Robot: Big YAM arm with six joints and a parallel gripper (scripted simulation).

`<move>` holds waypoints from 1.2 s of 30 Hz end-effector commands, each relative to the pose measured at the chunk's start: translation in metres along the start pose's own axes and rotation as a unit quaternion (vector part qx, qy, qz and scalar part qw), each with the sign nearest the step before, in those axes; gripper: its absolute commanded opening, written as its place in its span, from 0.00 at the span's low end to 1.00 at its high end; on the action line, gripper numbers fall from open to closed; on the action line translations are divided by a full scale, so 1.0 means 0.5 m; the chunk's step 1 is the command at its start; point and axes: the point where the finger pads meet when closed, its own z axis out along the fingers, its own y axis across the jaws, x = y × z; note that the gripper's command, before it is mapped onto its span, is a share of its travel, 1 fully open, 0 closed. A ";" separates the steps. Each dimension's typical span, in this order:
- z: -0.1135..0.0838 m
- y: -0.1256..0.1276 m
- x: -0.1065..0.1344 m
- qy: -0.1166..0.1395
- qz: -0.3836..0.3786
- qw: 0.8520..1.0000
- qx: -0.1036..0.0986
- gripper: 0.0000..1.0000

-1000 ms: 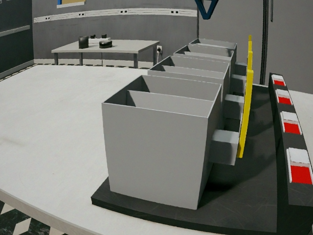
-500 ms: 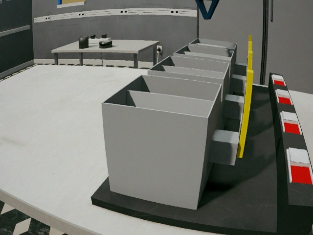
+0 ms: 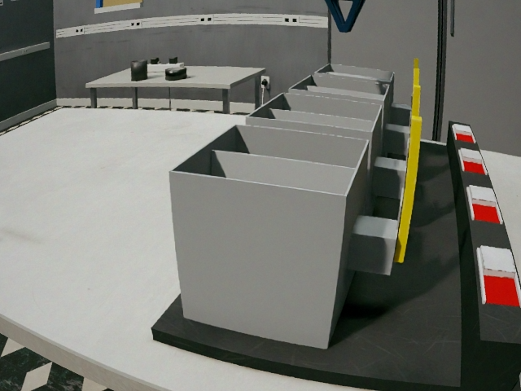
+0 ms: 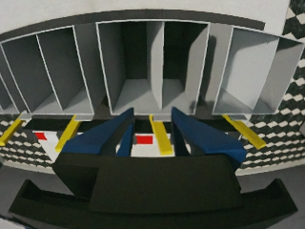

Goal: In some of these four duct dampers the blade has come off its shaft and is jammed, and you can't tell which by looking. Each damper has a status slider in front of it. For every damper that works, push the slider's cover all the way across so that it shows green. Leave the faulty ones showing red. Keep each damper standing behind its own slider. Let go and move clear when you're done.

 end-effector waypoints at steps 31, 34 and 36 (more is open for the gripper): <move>0.021 -0.070 0.200 -0.032 -0.016 0.996 -0.087 0.36; 0.021 -0.070 0.200 -0.032 -0.016 0.996 -0.087 0.36; 0.021 -0.070 0.200 -0.032 -0.016 0.996 -0.087 0.36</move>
